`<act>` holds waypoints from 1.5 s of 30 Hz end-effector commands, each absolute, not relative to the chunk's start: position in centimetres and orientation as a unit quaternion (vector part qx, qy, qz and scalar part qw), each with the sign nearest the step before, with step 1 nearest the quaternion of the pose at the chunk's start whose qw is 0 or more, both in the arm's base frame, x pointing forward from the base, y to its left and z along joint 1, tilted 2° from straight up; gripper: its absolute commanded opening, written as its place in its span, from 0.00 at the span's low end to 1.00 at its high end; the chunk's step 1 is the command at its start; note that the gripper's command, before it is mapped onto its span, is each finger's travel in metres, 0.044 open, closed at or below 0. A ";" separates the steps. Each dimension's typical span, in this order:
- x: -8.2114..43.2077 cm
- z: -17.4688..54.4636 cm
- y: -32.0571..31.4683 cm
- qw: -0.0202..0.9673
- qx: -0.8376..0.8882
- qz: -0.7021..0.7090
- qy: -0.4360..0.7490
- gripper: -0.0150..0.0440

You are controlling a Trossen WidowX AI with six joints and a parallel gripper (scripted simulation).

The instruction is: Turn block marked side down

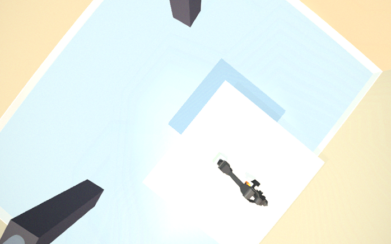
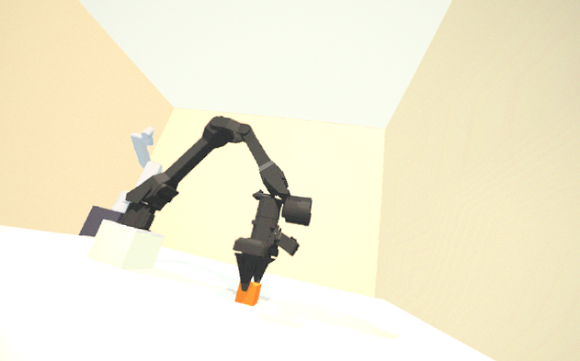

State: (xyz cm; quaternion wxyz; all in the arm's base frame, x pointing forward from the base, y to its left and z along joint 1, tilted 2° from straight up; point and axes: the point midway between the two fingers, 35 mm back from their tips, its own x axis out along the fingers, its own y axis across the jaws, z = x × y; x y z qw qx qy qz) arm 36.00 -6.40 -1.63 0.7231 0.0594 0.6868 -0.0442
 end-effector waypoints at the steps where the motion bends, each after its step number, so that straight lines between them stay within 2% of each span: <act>1: 35.8 -2.2 -6.4 0.721 0.059 -0.046 0.689 0.96; 10: 35.8 -2.2 -6.4 0.721 0.059 -0.046 0.689 0.56; 27: 35.8 -2.2 -6.4 0.721 0.059 -0.046 0.689 0.36; 30: 35.8 -1.1 -6.4 0.721 0.059 -0.046 0.689 0.25; 34: 35.7 0.8 -6.4 0.721 0.059 -0.046 0.689 0.25; 45: 35.9 0.2 -6.5 0.755 0.057 -0.049 0.651 0.25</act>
